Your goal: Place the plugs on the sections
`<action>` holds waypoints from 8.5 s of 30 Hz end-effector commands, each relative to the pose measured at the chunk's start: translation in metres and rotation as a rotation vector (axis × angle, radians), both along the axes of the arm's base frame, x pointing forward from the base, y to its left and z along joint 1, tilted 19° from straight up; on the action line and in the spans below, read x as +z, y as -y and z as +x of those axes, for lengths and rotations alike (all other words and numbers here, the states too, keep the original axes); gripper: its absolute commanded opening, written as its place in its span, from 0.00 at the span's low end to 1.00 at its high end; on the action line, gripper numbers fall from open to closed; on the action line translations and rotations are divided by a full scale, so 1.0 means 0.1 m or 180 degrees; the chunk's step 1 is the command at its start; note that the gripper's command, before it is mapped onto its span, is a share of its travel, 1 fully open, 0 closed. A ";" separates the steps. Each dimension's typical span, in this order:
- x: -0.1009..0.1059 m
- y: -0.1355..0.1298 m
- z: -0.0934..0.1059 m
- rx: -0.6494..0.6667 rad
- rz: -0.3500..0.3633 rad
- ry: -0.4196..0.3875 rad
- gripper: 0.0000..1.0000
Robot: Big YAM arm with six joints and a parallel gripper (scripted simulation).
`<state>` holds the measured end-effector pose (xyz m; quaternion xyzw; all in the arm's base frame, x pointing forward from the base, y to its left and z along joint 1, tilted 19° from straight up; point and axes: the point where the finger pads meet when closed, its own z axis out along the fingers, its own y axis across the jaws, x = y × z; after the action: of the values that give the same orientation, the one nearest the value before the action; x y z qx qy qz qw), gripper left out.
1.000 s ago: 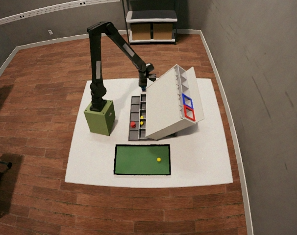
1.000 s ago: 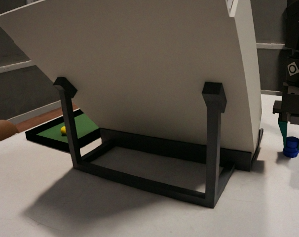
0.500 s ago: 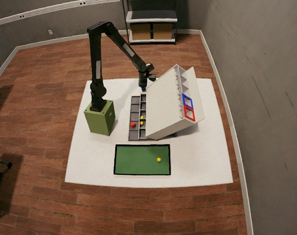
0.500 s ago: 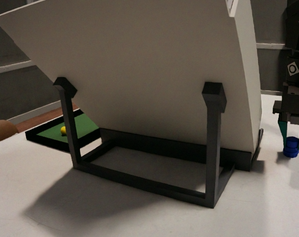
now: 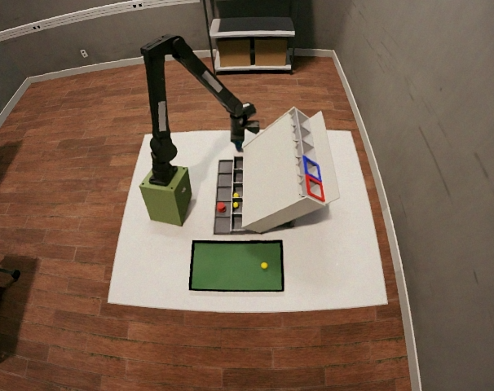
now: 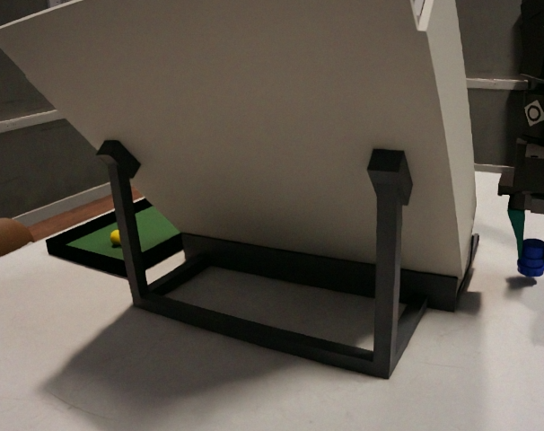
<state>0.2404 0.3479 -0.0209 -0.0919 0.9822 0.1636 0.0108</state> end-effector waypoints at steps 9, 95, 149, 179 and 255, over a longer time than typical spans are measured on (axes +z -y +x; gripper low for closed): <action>0.27 0.02 0.10 -0.0013 0.0071 0.0063 0.00; 0.82 0.35 -0.65 -0.0001 0.0078 0.0056 0.00; 0.08 2.40 -0.15 -0.0011 0.0038 0.0056 0.00; -0.07 2.91 0.02 0.0012 0.0028 0.0110 0.00; -0.80 2.66 -0.13 0.0005 0.0021 0.0002 0.00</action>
<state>0.2261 0.0788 -0.0973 -0.0939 0.9815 0.1665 0.0094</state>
